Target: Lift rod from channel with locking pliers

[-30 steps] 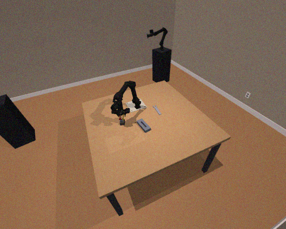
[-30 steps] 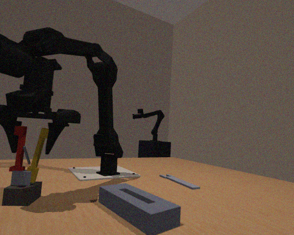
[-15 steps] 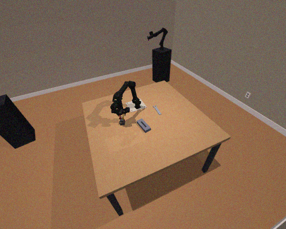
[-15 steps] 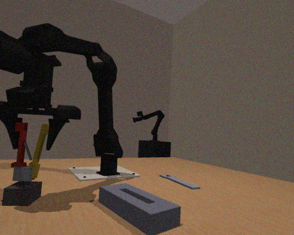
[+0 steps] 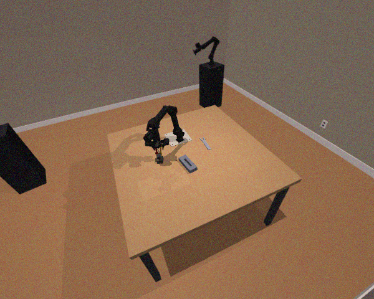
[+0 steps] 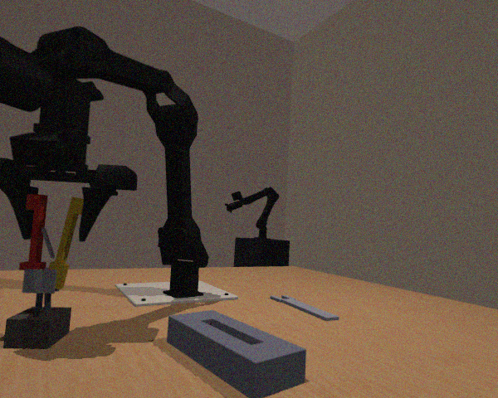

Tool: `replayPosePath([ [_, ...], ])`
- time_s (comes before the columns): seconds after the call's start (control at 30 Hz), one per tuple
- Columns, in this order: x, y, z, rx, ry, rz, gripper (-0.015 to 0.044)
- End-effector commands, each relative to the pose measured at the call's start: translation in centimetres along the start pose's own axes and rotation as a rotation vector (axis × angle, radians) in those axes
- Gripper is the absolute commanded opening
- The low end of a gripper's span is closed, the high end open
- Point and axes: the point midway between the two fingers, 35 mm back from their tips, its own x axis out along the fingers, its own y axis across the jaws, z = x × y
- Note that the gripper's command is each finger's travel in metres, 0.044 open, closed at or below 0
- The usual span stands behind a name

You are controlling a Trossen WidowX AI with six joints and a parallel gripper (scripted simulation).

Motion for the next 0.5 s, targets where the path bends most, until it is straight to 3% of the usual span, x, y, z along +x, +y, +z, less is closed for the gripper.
replayPosePath([
  [0.0,-0.7,-0.1,0.1,-0.003,-0.009,0.001,0.0316],
  [0.47,-1.2,1.1,0.8,-0.036,-0.009,0.003,0.0316],
])
